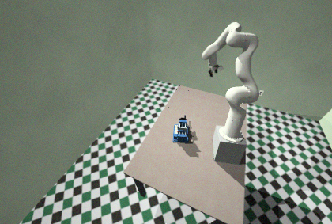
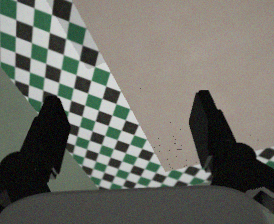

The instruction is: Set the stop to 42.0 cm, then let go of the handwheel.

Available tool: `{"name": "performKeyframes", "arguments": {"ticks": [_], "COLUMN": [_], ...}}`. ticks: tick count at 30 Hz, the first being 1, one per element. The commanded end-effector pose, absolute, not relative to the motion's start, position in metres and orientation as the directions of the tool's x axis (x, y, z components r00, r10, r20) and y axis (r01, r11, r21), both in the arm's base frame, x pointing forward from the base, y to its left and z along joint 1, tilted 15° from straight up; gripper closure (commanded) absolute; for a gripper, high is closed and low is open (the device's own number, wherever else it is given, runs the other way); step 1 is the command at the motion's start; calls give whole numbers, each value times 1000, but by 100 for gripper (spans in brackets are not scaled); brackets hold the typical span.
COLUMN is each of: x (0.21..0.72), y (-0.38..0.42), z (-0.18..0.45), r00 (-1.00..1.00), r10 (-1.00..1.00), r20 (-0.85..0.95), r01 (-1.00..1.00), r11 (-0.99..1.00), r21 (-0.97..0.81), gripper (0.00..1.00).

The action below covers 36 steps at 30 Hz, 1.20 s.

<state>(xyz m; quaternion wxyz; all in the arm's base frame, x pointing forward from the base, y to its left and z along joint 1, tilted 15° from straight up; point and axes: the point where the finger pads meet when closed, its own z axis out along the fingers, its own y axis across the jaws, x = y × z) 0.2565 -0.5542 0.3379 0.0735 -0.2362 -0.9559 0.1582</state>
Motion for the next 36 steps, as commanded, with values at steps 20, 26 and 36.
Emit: {"name": "performKeyframes", "arguments": {"ticks": [20,26,36], "x": [257,257,261], "y": [-555,-555,-552], "z": [339,339,336], "r00": [-878,-878,-887], "r10": [475,475,456], "r20": [64,64,70], "r01": [429,429,409], "r11": [838,838,847], "r21": [-338,-338,-340], "gripper": [0,0,0]}}
